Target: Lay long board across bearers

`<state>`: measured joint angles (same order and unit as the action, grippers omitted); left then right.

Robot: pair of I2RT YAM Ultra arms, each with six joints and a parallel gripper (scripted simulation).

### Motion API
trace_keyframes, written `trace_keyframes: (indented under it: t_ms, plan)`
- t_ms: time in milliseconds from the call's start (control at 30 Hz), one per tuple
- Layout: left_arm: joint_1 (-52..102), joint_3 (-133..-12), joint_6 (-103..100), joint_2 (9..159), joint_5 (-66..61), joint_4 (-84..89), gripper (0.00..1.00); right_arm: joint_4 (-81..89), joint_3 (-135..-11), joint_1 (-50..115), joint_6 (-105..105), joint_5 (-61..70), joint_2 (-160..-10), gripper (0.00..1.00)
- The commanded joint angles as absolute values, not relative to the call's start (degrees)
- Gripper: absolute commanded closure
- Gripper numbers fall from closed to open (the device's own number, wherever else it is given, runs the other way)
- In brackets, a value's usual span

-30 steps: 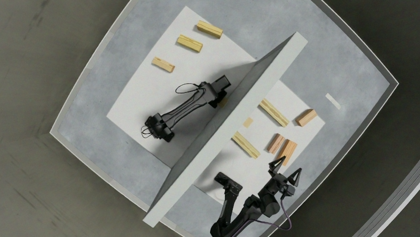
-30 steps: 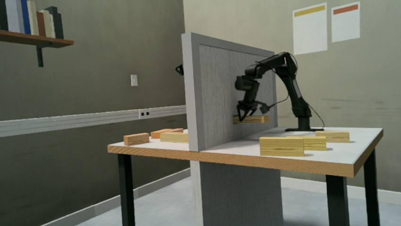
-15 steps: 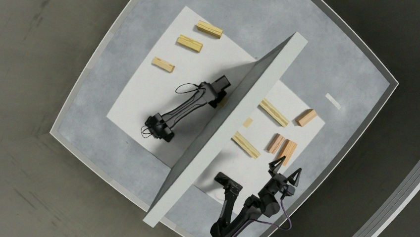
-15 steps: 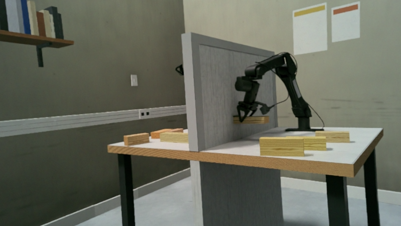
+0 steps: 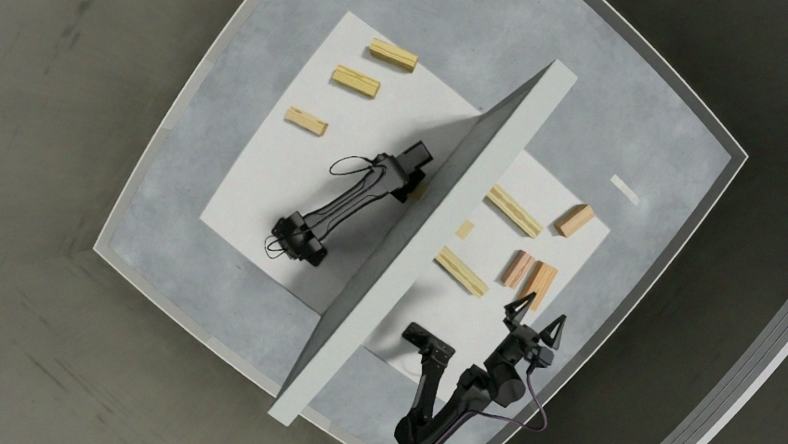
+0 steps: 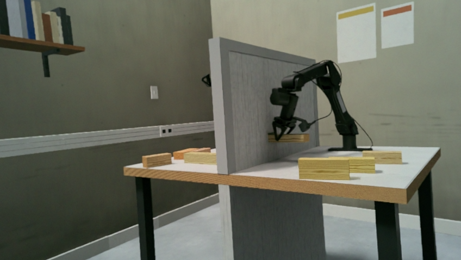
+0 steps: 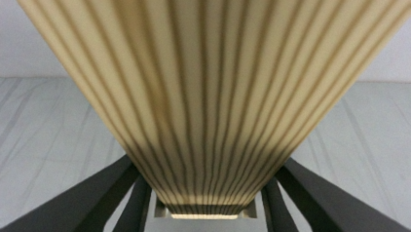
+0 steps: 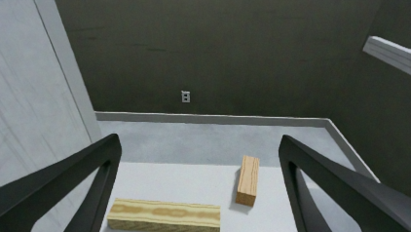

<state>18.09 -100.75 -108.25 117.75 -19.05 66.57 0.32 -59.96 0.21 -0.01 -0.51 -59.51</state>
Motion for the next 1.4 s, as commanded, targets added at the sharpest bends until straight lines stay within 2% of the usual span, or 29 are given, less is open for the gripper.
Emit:
trace_keyframes:
  t_ms: [0,33,67,1133,1367]
  plan:
    - [18.3,-102.6,-108.6,117.5,-21.4,65.6,1.00,1.2,-61.7,-0.4,0.1,-0.8,-58.0,0.00]
    - [18.2,-103.2,-108.6,116.4,-21.4,65.6,1.00,1.2,-61.7,-0.4,0.1,-0.8,-58.0,0.00]
    - [18.3,-103.2,-108.7,115.6,-21.4,65.6,0.26,1.2,-61.7,-0.4,0.1,-0.8,-58.0,0.00]
    - [18.3,-101.6,-108.8,117.8,-21.3,66.7,0.26,1.2,-61.7,-0.4,0.1,-0.8,-58.0,0.00]
    - [17.0,-104.4,-107.3,117.0,-21.2,68.8,0.26,1.2,-61.7,-0.4,0.1,-0.8,-58.0,0.00]
